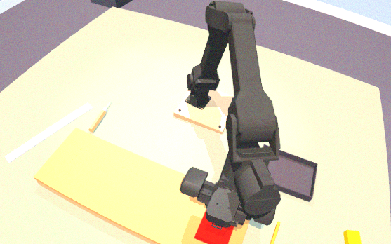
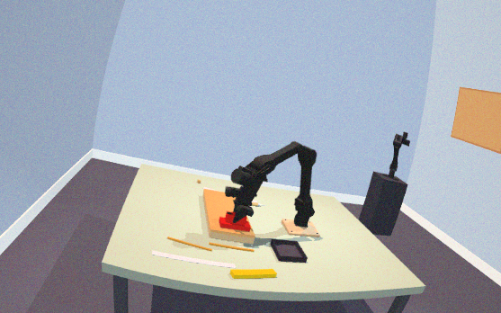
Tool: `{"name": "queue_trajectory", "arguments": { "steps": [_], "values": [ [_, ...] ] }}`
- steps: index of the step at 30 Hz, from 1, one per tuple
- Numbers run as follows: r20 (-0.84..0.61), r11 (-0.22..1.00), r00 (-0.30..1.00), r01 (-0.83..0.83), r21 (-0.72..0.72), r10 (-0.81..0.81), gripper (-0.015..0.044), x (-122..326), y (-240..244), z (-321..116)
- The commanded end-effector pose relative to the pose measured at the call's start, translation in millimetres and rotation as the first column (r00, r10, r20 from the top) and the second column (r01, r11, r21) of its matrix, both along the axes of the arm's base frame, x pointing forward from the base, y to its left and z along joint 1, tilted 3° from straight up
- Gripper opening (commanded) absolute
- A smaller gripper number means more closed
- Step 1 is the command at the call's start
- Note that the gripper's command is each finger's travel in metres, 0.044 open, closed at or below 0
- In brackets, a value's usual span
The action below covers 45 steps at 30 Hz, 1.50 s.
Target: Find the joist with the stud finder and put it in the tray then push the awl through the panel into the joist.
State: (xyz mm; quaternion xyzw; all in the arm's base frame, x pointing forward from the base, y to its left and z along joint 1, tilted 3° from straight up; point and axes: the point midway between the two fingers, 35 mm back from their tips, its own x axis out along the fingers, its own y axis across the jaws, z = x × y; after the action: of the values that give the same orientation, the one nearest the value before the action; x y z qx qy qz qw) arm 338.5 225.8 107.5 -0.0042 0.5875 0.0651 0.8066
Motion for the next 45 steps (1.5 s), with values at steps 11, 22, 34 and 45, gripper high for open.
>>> {"name": "queue_trajectory", "arguments": {
  "steps": [11, 22, 34, 45],
  "values": [
    [-0.001, 1.0, 1.0, 0.006, -0.002, -0.006, 0.0, 1, 1, -1],
    [-0.001, 1.0, 1.0, 0.007, -0.005, -0.007, 0.0, 5, -37, -4],
    [0.0, 1.0, 1.0, 0.007, -0.009, -0.007, 0.0, 9, -78, -7],
    [0.0, 1.0, 1.0, 0.007, -0.013, -0.007, 0.0, 13, -116, -9]
  ]
}}
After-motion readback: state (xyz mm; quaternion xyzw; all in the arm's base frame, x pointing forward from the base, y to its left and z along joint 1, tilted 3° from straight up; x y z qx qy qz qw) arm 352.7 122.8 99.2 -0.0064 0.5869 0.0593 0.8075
